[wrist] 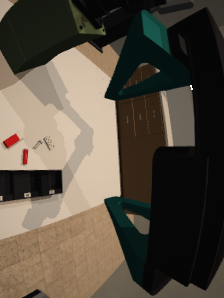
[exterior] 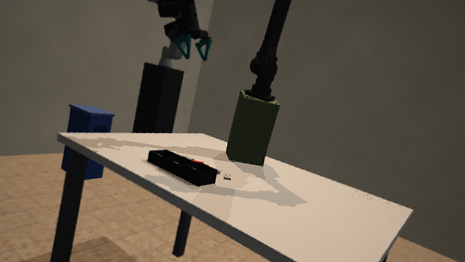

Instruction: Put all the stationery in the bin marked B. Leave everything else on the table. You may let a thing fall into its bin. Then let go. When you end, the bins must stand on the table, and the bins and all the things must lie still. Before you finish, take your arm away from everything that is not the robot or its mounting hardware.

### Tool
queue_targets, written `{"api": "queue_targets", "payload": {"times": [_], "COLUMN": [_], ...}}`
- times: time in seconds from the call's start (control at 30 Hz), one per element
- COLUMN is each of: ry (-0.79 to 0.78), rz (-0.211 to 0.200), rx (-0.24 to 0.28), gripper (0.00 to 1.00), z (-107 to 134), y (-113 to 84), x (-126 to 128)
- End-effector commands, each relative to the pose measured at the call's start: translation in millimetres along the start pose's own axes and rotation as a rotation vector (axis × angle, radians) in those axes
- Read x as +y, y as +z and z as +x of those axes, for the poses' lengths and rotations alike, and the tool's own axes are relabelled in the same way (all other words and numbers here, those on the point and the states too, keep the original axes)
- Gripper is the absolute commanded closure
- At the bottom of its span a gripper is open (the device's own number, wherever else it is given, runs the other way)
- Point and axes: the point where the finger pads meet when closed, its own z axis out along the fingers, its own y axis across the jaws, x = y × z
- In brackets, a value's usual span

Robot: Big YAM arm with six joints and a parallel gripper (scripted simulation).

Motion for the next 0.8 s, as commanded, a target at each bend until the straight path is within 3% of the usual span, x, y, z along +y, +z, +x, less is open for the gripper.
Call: {"api": "queue_targets", "payload": {"times": [0.0, 0.53, 0.57, 0.77], "ry": [-0.003, -0.003, 0.0, 0.0], "rz": [-0.008, -0.008, 0.0, 0.0], "rx": [-0.004, -0.004, 0.0, 0.0], "gripper": [0.0, 0.0, 0.92, 0.92], "z": [0.5, 0.5, 0.0, 0.0], "y": [-3.3, -3.3, -0.1, -0.1], "x": [1.6, 1.6, 0.0, 0.0]}}
